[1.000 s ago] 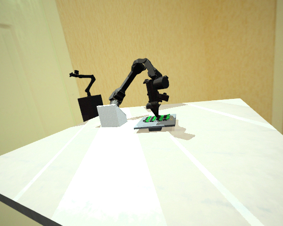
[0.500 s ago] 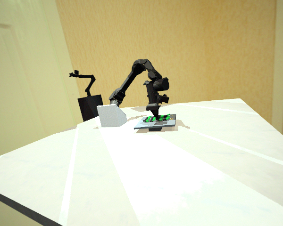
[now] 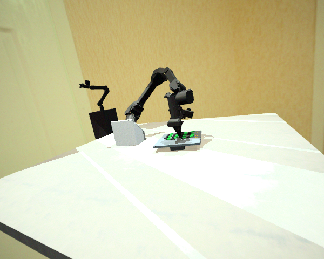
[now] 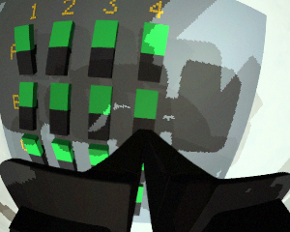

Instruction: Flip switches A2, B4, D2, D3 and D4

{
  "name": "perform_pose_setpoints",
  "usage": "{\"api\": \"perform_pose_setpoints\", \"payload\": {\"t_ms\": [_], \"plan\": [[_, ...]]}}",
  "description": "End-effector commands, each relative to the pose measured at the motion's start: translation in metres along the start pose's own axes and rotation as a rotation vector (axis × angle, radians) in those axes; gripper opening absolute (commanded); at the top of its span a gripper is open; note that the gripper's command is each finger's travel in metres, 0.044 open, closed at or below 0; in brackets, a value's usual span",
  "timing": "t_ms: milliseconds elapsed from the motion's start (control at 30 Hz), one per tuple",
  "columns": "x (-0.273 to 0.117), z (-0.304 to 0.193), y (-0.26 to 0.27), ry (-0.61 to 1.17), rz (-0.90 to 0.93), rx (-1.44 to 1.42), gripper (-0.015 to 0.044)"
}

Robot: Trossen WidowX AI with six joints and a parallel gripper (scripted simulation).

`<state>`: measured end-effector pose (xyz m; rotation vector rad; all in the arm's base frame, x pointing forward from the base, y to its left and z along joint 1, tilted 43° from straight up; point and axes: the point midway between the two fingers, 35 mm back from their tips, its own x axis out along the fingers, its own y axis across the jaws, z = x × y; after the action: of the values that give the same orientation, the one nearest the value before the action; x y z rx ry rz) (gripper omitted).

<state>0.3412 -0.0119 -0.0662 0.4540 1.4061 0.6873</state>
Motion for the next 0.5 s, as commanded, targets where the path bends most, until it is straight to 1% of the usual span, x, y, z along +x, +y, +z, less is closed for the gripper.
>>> {"api": "perform_pose_setpoints", "payload": {"t_ms": [0, 467], "plan": [[0.0010, 0.0004, 0.0006, -0.004, 0.006, 0.003, 0.0000], [0.0029, 0.0003, 0.0007, -0.004, 0.006, 0.003, 0.0000]]}}
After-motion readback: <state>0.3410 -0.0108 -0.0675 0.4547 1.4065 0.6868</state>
